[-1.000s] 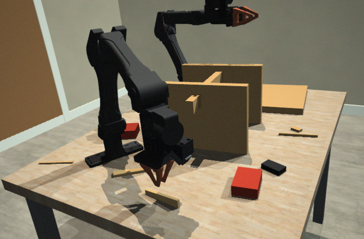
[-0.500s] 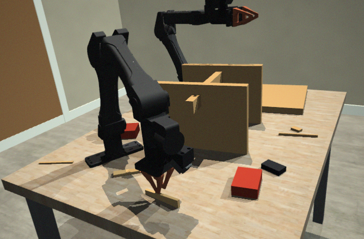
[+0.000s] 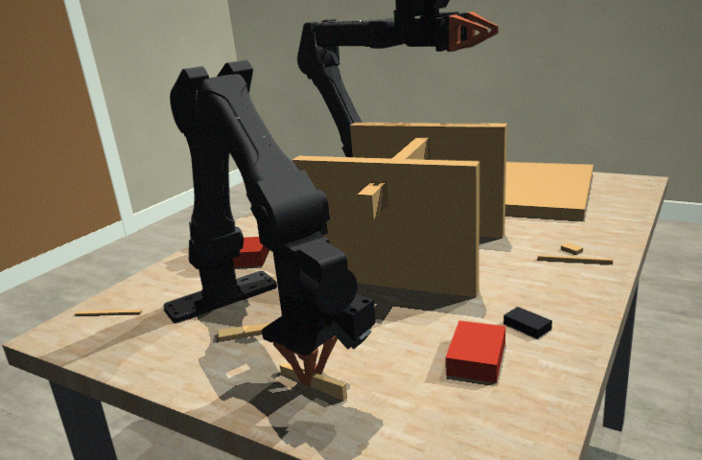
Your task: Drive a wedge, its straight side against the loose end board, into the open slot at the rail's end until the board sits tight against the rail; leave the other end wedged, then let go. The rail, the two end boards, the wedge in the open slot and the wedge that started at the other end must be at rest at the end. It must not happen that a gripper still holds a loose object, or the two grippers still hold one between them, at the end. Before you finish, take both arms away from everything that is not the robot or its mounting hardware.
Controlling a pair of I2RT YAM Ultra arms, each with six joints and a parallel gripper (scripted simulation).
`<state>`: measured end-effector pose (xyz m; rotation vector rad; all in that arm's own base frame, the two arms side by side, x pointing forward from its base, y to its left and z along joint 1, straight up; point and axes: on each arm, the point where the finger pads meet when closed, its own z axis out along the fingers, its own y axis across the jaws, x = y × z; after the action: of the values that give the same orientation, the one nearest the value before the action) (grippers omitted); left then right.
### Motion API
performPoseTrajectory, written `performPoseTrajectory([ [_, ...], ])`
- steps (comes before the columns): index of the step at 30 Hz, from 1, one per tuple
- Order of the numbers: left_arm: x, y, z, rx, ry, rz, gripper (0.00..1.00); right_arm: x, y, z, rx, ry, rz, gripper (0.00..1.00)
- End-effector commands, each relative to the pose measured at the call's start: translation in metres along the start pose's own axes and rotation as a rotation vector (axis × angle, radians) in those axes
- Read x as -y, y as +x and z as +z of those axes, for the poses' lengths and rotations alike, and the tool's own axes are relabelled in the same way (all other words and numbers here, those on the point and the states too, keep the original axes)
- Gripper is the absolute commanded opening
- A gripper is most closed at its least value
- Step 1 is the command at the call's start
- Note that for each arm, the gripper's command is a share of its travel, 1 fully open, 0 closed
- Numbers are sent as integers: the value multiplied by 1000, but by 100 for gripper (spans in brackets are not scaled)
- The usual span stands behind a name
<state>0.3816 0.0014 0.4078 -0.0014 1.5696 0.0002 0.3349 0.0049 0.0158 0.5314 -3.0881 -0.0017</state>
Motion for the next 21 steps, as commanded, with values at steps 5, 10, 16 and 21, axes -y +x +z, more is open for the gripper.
performPoseTrajectory([
  [5, 3, -23, -3, 58, 4, 6, 40, 11, -20, -15, 94, 27, 16, 22],
  [10, 3, -23, -3, 58, 4, 6, 40, 6, -15, -9, 72, 19, 6, 3],
  [16, 3, -23, -3, 58, 4, 6, 40, 12, -21, -18, 101, 30, 16, 3],
  [21, 3, -23, -3, 58, 4, 6, 40, 10, -15, -21, 77, 21, 16, 3],
])
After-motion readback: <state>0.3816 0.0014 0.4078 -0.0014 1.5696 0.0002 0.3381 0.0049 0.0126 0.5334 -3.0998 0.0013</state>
